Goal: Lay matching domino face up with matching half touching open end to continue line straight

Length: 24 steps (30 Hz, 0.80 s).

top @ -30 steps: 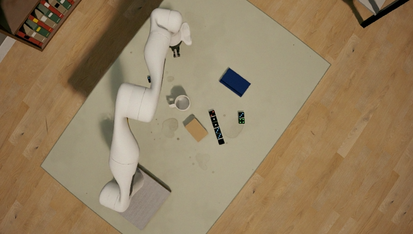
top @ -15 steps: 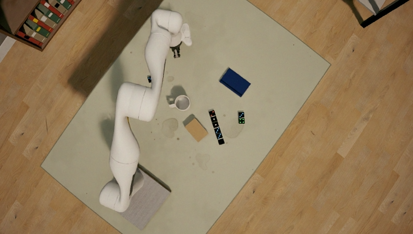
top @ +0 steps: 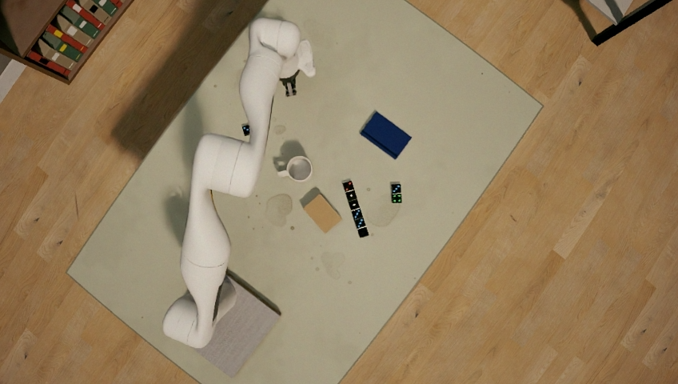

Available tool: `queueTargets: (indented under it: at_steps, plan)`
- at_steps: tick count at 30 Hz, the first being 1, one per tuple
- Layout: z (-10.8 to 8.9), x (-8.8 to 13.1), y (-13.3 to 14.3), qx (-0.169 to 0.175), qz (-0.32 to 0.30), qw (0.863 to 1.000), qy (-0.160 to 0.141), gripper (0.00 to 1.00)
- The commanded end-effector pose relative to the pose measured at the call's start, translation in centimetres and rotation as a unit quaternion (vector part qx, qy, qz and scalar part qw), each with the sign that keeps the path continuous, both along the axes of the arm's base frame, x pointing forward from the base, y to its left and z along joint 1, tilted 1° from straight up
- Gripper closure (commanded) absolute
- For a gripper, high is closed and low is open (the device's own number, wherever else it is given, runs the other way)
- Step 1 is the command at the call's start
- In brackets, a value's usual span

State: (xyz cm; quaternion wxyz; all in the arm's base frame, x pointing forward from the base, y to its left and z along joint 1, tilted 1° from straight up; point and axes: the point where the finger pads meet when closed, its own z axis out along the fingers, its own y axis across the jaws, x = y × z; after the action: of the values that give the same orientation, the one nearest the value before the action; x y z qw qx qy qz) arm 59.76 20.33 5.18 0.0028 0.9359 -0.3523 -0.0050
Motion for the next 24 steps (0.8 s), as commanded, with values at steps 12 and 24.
queueTargets:
  at_steps: [12,24]
  plan:
    - [-0.63,0.08,0.02,0.000,0.000,1.000,-0.001,0.51]
    - [-0.78,0.08,0.02,0.000,0.000,1.000,-0.001,0.51]
